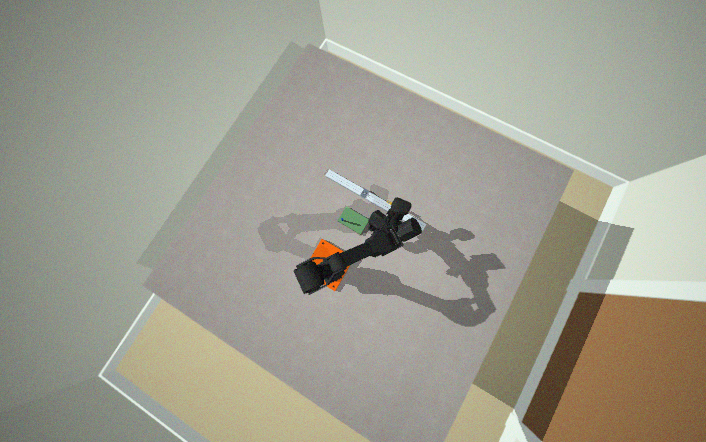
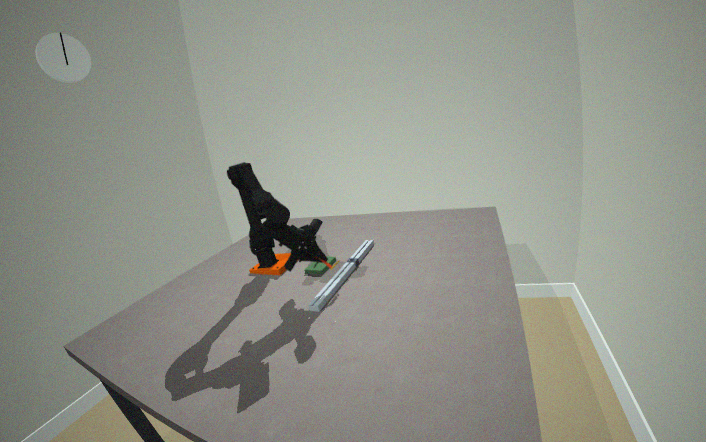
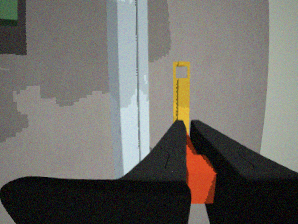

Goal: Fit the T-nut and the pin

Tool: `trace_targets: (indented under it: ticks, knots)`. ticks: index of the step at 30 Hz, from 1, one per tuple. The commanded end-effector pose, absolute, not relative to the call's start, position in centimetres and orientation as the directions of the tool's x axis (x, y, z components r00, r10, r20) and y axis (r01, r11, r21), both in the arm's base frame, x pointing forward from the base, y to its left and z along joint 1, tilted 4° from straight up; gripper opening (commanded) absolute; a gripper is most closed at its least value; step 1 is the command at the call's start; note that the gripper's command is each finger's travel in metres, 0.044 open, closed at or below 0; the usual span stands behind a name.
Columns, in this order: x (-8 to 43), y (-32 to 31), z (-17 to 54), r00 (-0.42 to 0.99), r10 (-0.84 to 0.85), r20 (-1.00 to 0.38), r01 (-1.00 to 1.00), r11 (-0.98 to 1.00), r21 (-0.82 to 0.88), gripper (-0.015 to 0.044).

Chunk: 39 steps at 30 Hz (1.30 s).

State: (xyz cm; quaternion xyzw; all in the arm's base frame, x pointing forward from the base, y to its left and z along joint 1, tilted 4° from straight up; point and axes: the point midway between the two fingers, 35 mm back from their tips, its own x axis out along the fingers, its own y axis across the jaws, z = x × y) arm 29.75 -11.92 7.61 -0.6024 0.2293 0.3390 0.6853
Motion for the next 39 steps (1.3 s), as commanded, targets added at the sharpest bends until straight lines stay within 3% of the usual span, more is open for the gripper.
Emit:
trace_targets:
  ticks: [1, 39]
  knots:
    - [29.5, -11.8, 6.5, 0.657, 0.189, -0.73, -0.749, 0.052, -0.66, -0.015]
    - [29.2, -11.7, 3.4, 0.657, 0.184, -0.731, -0.749, 0.052, -0.66, -0.015]
